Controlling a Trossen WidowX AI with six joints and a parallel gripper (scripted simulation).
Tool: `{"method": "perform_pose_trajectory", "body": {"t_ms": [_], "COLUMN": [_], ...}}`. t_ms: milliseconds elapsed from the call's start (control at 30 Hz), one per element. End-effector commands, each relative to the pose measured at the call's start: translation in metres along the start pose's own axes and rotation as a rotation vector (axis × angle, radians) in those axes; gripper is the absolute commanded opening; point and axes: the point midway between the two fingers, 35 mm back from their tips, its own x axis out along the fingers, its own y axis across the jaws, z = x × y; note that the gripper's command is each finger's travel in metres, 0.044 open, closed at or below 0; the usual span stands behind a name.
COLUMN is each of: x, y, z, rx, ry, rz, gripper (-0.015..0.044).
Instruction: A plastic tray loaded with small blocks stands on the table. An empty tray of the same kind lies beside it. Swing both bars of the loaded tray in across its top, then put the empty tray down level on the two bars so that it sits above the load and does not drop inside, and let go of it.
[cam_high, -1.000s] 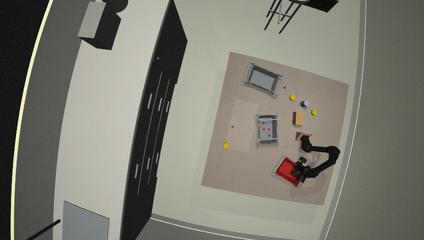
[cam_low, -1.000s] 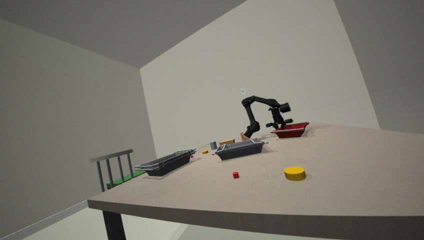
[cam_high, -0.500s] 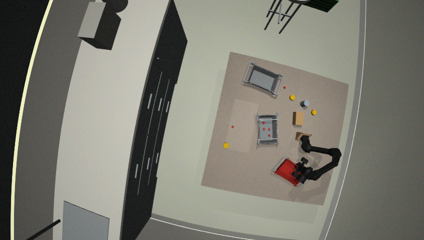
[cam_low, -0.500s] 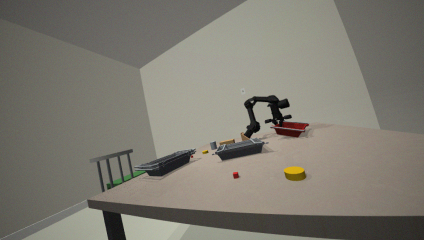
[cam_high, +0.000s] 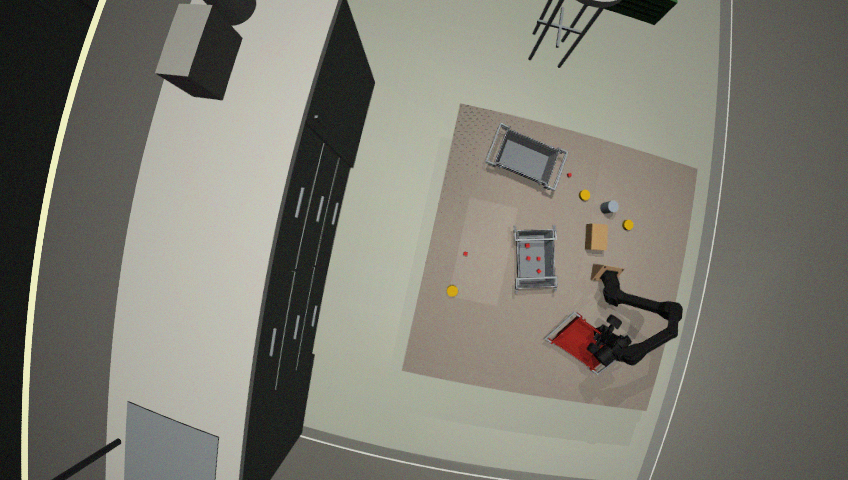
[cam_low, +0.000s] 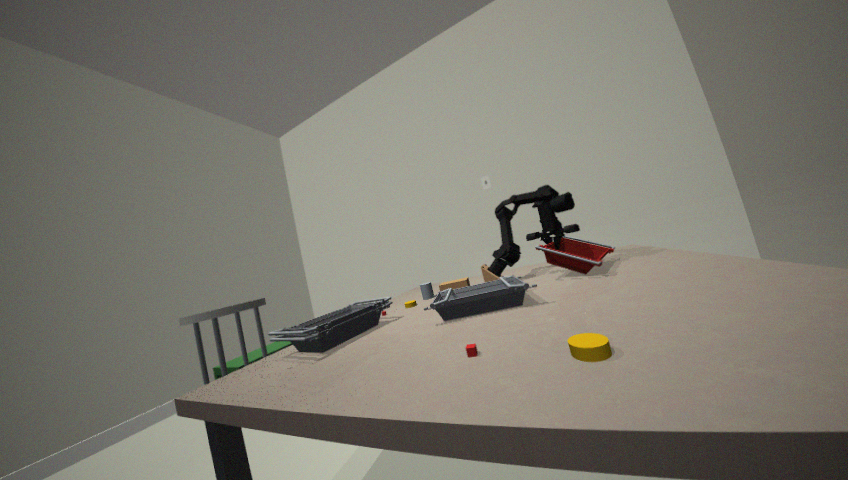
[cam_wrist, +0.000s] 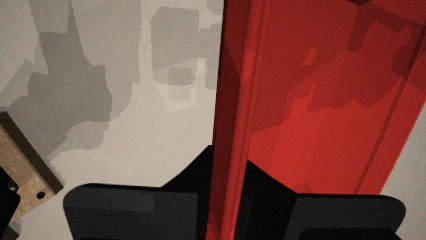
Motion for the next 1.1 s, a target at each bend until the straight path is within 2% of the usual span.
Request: {"method": "perform_pose_trajectory", "body": {"t_ms": [0,200,800,1067], "x": [-0.011,-0.016,-0.050,-0.052], "y": [-0.004,-0.013,-0.083,-0.089], "z": [0.005,0.008,0.031,0.034], "rx": [-0.011,-0.012,-0.014,-0.013], "ry": [-0.005,-0.004,-0.006,-0.008], "rz": [-0.028,-0.025,-0.037,-0.040], "gripper": [0.0000,0.0000,0.0000,0.0000]}}
